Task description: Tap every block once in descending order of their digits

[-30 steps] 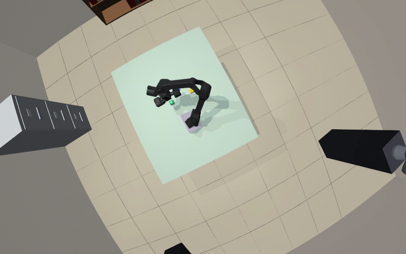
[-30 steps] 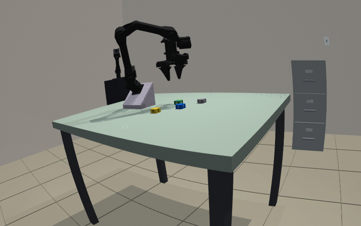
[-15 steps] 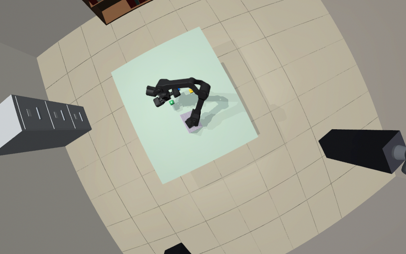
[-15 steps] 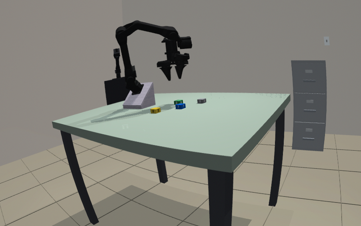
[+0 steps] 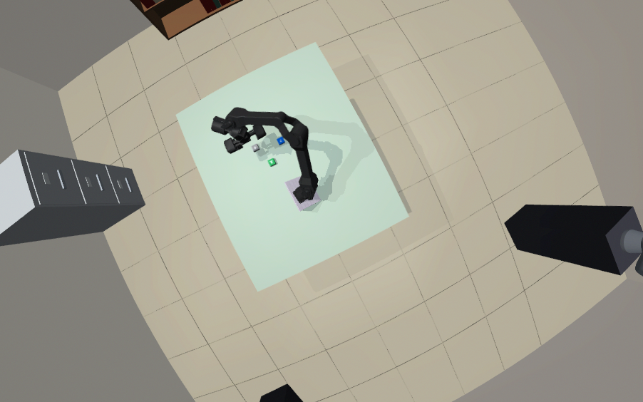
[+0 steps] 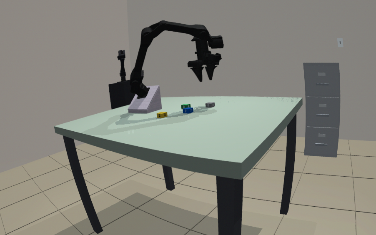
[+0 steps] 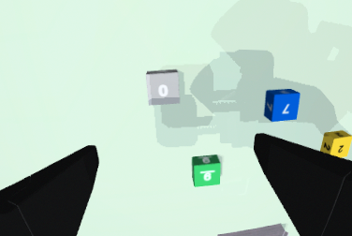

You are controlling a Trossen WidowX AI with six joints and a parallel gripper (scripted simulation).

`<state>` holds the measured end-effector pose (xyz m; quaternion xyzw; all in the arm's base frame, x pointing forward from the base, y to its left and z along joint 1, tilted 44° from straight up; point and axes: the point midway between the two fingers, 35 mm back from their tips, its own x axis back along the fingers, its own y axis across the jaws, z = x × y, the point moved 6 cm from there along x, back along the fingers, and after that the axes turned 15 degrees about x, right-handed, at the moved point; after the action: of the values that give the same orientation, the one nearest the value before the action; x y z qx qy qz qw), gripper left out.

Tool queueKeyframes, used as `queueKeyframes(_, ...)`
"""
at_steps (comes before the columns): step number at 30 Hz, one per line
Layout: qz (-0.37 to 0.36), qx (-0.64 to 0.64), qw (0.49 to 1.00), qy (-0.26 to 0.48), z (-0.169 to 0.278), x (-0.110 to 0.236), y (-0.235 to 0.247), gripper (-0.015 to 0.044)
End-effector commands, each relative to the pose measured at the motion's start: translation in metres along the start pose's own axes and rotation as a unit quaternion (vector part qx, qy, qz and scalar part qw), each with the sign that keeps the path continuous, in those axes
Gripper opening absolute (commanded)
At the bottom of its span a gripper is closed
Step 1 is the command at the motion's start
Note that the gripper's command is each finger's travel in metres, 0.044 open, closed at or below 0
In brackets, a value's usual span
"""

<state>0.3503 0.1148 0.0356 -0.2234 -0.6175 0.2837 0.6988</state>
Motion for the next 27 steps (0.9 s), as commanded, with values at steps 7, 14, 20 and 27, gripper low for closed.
queueKeyframes(7, 0.002, 0.005, 1.000, -0.002, -0.010, 0.000, 0.002, 0.0400)
queueKeyframes(14, 0.002, 0.005, 1.000, -0.002, -0.010, 0.000, 0.002, 0.0400)
queueKeyframes(20, 0.002, 0.006, 1.000, -0.002, -0.009, 0.000, 0.000, 0.0400)
queueKeyframes(27, 0.003, 0.007, 1.000, -0.002, 0.027, 0.002, -0.087, 0.0400)
